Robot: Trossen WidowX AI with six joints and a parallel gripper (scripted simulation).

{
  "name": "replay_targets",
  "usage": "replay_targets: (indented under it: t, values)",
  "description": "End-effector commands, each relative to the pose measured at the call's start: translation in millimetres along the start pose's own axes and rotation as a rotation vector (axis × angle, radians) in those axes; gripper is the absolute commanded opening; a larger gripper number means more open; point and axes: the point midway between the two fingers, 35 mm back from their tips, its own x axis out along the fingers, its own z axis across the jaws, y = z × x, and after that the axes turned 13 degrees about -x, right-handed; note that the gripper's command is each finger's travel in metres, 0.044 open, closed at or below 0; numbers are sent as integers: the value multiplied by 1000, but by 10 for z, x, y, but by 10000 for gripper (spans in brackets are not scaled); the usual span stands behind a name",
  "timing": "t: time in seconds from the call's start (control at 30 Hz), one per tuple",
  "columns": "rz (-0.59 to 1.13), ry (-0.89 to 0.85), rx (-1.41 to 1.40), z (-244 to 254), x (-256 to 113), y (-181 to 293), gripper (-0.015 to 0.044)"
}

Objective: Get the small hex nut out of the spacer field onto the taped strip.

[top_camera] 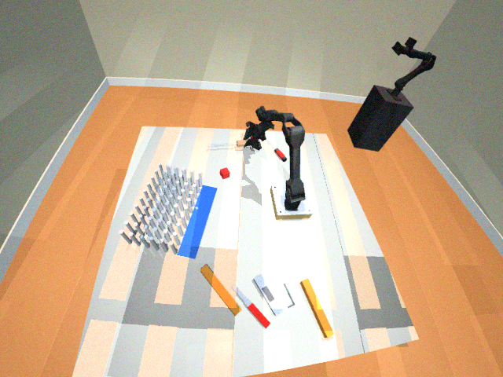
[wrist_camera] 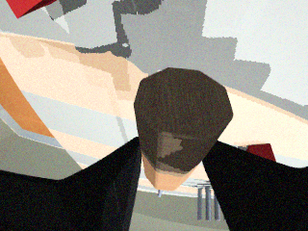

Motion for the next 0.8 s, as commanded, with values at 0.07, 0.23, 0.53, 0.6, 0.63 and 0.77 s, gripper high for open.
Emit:
replay_targets:
  t: [0.07,0.23,0.53,0.6,0.63,0.77]
  values:
    - [9,-1,3,-16,47,-15,0]
    - [9,-1,3,-33,85,-37,0]
    - [9,-1,3,-65,152,-77,0]
    - [9,-1,4,-72,167,-85,0]
    - [9,-1,4,-76,174,-90,0]
    - [9,-1,4,-91,203,-107,0]
